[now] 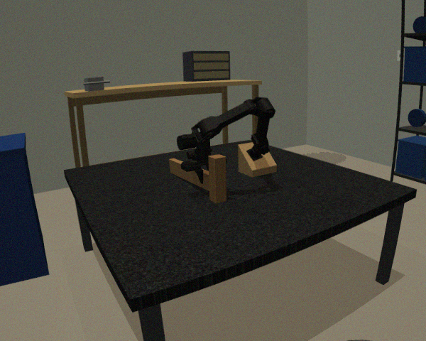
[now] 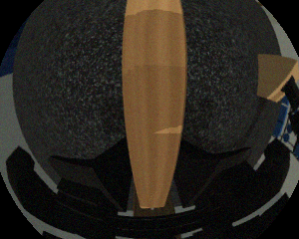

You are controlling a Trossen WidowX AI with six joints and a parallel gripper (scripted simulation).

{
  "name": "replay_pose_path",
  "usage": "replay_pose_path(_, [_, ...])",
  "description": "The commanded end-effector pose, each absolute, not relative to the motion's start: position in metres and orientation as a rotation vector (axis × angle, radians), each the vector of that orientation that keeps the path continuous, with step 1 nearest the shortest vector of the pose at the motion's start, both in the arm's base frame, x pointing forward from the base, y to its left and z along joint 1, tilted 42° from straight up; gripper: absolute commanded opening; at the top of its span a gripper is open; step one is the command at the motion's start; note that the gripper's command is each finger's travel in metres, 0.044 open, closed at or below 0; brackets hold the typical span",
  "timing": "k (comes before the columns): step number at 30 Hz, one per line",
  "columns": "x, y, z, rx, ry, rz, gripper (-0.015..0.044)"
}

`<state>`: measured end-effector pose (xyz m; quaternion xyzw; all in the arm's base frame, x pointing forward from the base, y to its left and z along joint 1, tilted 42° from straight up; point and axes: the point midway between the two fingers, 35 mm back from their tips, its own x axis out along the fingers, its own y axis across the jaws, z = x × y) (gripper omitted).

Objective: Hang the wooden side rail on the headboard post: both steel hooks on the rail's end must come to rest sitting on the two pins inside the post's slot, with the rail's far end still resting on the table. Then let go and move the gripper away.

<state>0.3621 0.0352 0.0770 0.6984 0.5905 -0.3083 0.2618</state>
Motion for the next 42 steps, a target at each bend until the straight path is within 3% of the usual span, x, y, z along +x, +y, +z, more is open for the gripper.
replay_pose_path(1, [0.364,0.0328,0.0829,1.899,1.58,-0.826,0.0])
replay_pose_path(42, [0.3645,0.037,0.0797,1.899,1.58,-0.825,0.0])
